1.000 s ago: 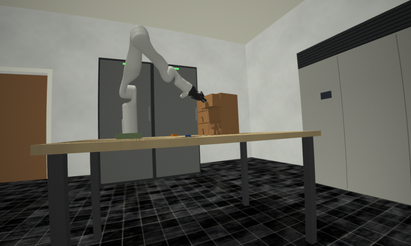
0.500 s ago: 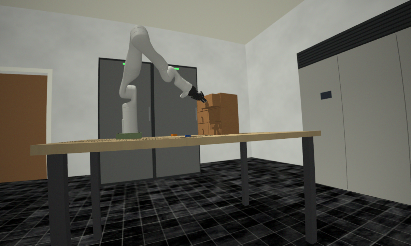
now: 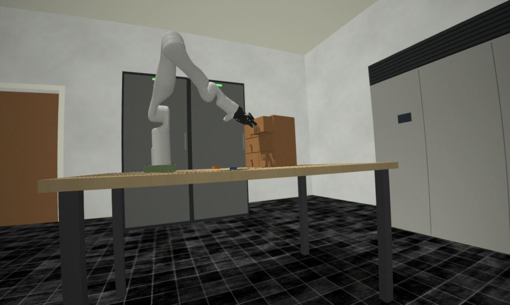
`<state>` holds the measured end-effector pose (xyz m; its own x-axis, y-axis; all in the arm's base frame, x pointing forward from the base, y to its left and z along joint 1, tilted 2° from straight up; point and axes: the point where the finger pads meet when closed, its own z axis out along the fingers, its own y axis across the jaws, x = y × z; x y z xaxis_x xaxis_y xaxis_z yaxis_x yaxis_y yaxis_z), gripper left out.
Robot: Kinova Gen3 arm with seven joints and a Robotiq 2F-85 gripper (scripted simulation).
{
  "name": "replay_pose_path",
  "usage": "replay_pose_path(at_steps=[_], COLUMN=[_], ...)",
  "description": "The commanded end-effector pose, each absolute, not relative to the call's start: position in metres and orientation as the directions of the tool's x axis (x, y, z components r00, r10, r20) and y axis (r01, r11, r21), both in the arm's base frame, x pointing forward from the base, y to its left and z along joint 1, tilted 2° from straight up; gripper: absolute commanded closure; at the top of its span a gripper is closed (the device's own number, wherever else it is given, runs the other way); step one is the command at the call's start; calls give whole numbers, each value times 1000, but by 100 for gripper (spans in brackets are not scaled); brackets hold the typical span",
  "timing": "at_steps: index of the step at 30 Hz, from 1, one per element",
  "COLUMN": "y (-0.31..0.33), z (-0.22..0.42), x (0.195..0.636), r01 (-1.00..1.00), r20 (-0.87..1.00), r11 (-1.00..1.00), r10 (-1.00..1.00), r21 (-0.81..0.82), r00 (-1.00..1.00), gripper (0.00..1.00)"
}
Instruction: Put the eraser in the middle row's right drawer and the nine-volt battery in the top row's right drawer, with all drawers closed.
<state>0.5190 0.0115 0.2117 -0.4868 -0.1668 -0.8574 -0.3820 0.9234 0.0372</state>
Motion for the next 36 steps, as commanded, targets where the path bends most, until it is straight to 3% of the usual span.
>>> replay_pose_path(at_steps=[1, 36], y=[12, -13], z=[212, 219], x=[519, 460], r01=[-382, -382], r20=[-858, -858], r11=[923, 923], r10=[-167, -167], r21=[36, 36], r00=[-486, -486], gripper=[67, 67])
